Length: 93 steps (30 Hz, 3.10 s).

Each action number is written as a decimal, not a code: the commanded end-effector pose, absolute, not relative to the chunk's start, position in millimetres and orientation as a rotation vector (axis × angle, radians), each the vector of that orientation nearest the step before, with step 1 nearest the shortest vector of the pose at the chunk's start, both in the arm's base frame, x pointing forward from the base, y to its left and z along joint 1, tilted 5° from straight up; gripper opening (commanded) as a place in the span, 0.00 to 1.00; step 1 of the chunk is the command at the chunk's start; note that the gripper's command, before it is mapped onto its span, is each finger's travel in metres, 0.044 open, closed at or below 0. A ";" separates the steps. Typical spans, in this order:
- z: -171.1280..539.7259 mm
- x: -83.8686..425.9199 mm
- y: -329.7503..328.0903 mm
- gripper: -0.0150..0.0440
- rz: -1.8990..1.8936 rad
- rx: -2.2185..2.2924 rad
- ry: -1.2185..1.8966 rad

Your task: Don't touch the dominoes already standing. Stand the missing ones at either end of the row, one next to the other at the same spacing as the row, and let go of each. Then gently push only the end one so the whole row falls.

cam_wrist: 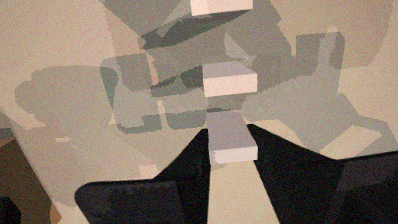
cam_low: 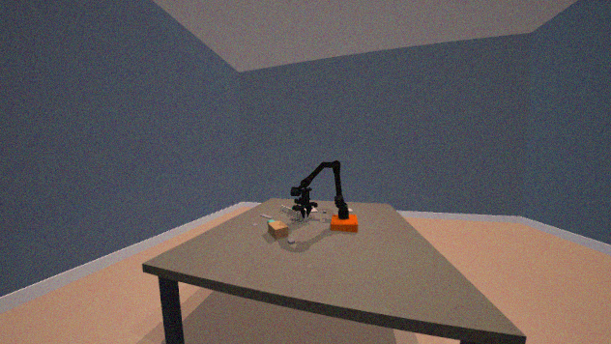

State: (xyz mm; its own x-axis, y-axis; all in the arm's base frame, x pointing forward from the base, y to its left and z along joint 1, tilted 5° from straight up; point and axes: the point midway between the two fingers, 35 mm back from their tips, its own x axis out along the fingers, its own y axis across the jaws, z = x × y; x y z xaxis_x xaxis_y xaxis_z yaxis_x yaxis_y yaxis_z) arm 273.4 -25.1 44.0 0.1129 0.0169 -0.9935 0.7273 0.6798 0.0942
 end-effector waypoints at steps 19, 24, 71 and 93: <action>41.7 272.4 -24.3 1.00 -0.587 0.688 1.379; 76.3 275.8 -26.1 1.00 -0.586 0.686 1.378; 107.4 239.1 2.3 0.25 0.559 -0.585 1.381; 107.4 239.1 2.3 0.25 0.559 -0.585 1.381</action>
